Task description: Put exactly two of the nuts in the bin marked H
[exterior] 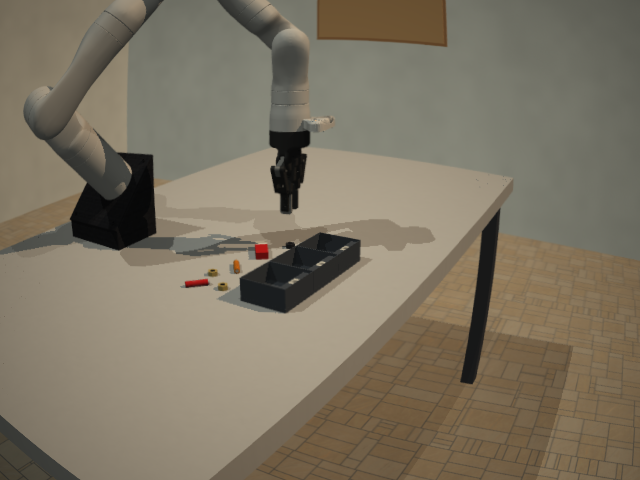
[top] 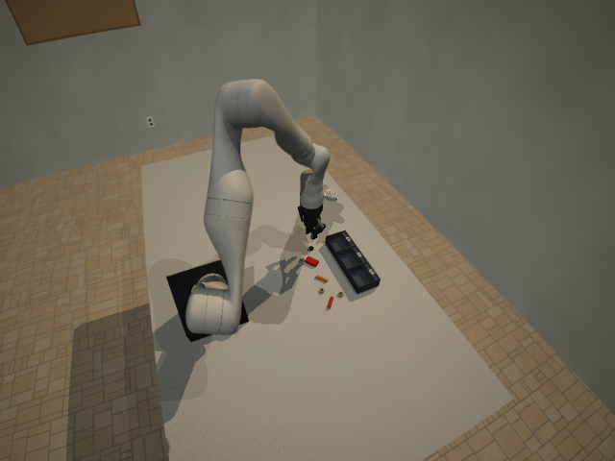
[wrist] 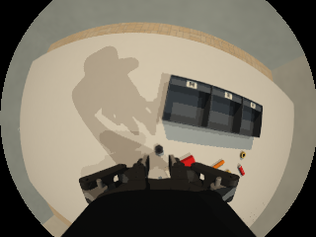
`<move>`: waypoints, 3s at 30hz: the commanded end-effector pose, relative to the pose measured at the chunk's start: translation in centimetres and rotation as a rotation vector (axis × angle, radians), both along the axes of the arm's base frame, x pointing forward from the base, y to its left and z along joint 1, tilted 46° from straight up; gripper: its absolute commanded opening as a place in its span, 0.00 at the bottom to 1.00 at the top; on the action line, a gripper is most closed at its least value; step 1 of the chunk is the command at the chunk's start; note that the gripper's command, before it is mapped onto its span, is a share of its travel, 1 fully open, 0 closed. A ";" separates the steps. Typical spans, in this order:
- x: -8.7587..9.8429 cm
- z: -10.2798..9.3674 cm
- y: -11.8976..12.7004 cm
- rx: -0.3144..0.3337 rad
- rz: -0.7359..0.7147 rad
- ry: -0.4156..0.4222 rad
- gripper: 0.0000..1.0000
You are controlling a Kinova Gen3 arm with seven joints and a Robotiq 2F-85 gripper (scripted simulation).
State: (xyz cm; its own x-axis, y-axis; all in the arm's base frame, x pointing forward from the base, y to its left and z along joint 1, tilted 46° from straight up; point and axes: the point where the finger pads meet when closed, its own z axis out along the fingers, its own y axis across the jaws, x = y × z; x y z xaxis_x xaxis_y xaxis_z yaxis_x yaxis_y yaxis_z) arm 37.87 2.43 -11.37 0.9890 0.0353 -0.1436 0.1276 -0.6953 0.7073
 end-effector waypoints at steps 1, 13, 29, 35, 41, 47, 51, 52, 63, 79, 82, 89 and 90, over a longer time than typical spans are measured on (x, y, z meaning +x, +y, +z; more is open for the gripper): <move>0.1 0.0 0.1 0.001 0.001 -0.001 0.31; 0.1 0.0 0.1 0.001 0.001 -0.001 0.31; 0.1 -0.6 -0.5 0.001 0.001 -0.001 0.31; -0.2 -2.1 -2.3 0.001 0.001 -0.001 0.31; -0.4 -3.2 -3.5 0.001 0.001 -0.001 0.31; -0.4 -3.7 -4.1 0.001 0.001 -0.001 0.31; -0.4 -3.8 -4.1 0.001 0.001 -0.001 0.31; -0.4 -3.8 -4.1 0.001 0.001 -0.001 0.31; -0.4 -4.4 -4.6 0.001 0.001 -0.001 0.31; -0.4 -4.7 -4.9 0.001 0.001 -0.001 0.31; -0.4 -4.7 -4.9 0.001 0.001 -0.001 0.11; -0.4 -4.7 -4.9 0.001 0.001 -0.001 0.11; -0.4 -4.7 -4.9 0.001 0.001 -0.001 0.11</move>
